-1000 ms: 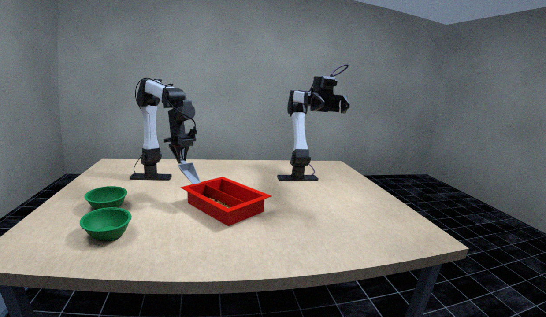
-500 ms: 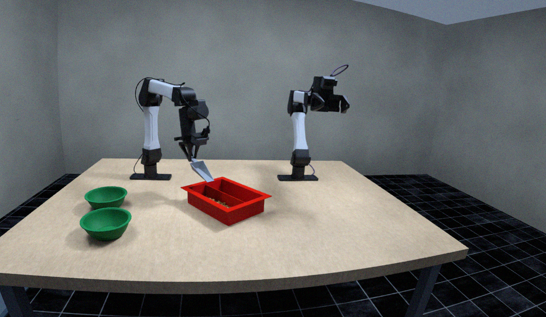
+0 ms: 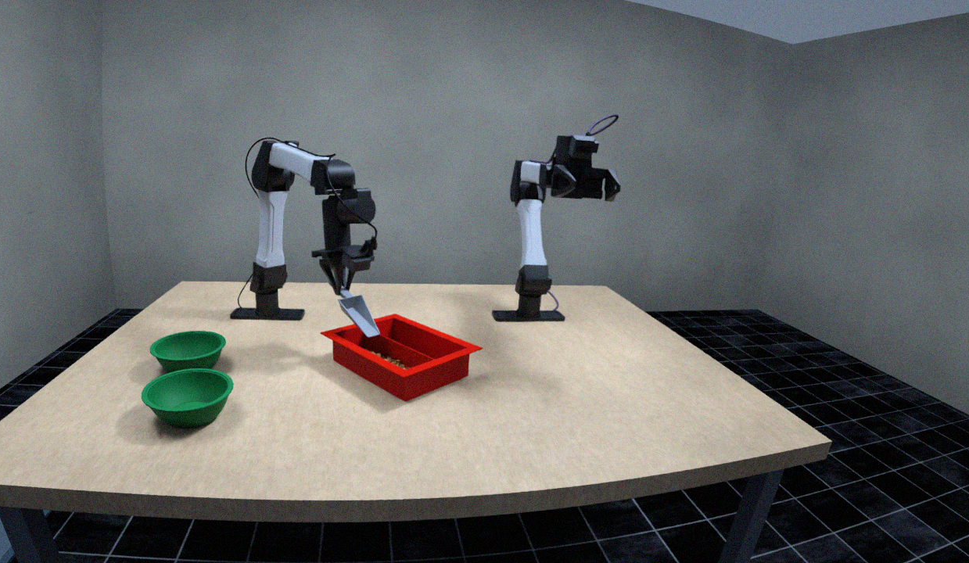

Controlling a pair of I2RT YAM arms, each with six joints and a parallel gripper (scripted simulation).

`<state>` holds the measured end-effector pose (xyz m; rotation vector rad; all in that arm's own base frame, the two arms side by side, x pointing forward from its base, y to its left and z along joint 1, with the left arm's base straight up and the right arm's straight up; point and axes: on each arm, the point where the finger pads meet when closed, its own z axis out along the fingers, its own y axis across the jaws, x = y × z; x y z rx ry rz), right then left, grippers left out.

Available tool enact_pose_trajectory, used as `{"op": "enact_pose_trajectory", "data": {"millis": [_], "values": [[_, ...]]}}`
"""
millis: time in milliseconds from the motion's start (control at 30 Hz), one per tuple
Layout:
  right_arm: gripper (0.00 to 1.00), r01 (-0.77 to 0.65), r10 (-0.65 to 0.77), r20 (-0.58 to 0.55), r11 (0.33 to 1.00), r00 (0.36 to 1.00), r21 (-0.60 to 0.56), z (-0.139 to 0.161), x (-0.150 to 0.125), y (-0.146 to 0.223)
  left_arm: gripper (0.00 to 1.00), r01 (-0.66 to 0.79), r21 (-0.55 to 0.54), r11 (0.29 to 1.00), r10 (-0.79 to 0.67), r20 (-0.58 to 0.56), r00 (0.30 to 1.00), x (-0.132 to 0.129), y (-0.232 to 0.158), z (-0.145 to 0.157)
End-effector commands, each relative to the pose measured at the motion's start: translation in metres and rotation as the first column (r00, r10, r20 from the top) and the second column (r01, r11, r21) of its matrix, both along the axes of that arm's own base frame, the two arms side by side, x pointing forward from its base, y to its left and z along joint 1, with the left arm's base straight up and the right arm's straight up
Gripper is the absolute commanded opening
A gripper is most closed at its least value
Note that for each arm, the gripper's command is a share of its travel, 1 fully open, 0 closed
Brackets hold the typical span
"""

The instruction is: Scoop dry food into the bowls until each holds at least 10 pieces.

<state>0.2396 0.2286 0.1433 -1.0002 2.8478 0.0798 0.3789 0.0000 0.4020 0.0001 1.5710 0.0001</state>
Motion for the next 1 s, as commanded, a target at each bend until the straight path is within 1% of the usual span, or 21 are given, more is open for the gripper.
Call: {"op": "enact_pose_trajectory", "data": {"millis": [0,33,67,500,533,600,633,767,867,967], "values": [[0.00,-0.003,0.002,0.019,1.000,1.000,0.025,0.011,0.005,0.003,1.00,0.000,-0.001,1.000,0.000,0.024,1.000,-0.003,0.000,0.010],[0.00,-0.003,0.002,0.019,1.000,1.000,0.025,0.011,0.005,0.003,1.00,0.000,-0.001,1.000,0.000,0.024,1.000,-0.003,0.000,0.010],[0.00,-0.006,0.006,-0.013,1.000,1.000,-0.002,0.005,0.004,0.002,1.00,0.000,-0.001,1.000,0.000,0.024,1.000,-0.003,0.000,0.010],[0.00,-0.009,0.004,-0.083,0.998,0.997,-0.059,-0.011,0.014,0.005,1.00,0.000,-0.001,1.000,0.000,0.024,1.000,-0.003,0.000,0.010],[0.00,-0.005,0.002,-0.060,0.999,0.998,-0.045,-0.007,0.017,0.007,1.00,0.000,-0.001,1.000,0.000,0.024,1.000,-0.003,0.000,0.010],[0.00,-0.005,0.002,-0.060,0.999,0.998,-0.045,-0.007,0.017,0.007,1.00,0.000,-0.001,1.000,0.000,0.024,1.000,-0.003,0.000,0.010],[0.00,-0.010,0.004,-0.095,0.998,0.995,-0.069,-0.014,0.016,0.006,1.00,0.000,-0.001,1.000,0.000,0.024,1.000,-0.003,0.000,0.010],[0.00,-0.013,0.002,-0.120,0.996,0.993,-0.088,-0.020,0.019,0.007,1.00,0.000,-0.001,1.000,0.000,0.024,1.000,-0.003,0.000,0.010],[0.00,-0.008,0.004,-0.070,0.998,0.998,-0.054,-0.004,0.017,0.011,1.00,0.000,-0.001,1.000,0.000,0.024,1.000,-0.003,0.000,0.010],[0.00,-0.005,0.002,-0.059,0.999,0.998,-0.044,-0.004,0.020,0.012,1.00,0.000,-0.001,1.000,0.000,0.024,1.000,-0.003,0.000,0.010]]}}
